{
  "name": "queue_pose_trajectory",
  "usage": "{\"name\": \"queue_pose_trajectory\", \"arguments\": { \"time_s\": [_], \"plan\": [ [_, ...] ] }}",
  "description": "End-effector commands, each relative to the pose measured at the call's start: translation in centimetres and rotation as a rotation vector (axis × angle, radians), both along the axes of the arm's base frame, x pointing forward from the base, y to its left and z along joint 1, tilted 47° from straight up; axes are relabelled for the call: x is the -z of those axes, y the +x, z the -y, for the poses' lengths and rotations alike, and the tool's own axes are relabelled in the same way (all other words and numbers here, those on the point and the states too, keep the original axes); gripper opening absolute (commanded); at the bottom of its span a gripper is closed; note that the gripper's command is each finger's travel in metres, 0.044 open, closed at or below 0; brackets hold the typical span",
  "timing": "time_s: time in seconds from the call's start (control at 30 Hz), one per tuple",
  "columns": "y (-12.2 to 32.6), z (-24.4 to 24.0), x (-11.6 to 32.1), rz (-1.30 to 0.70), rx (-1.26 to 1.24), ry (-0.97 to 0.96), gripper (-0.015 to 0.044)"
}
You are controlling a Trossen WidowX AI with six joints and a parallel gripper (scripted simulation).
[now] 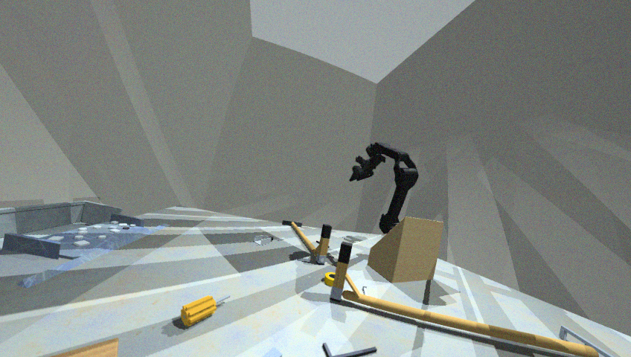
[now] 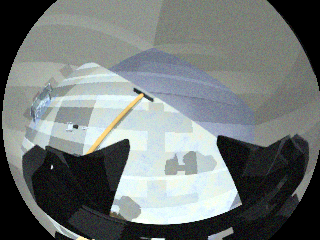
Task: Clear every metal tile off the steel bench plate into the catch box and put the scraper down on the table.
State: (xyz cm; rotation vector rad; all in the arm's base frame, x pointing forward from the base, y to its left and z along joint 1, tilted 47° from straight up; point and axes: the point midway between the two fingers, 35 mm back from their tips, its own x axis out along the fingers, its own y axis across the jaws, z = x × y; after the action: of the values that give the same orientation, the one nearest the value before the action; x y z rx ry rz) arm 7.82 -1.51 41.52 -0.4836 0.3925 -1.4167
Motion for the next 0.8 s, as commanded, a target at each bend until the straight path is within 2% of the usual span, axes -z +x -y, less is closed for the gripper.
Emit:
{"name": "queue_pose_trajectory", "arguments": {
  "time_s": [0.0,0.77],
  "plan": [
    [-0.9,0.7,0.1,-0.031,0.019,0.029,0.044],
    [-5.1,4.3,1.0,-0.223,0.088,0.201,0.044]
  ]
}}
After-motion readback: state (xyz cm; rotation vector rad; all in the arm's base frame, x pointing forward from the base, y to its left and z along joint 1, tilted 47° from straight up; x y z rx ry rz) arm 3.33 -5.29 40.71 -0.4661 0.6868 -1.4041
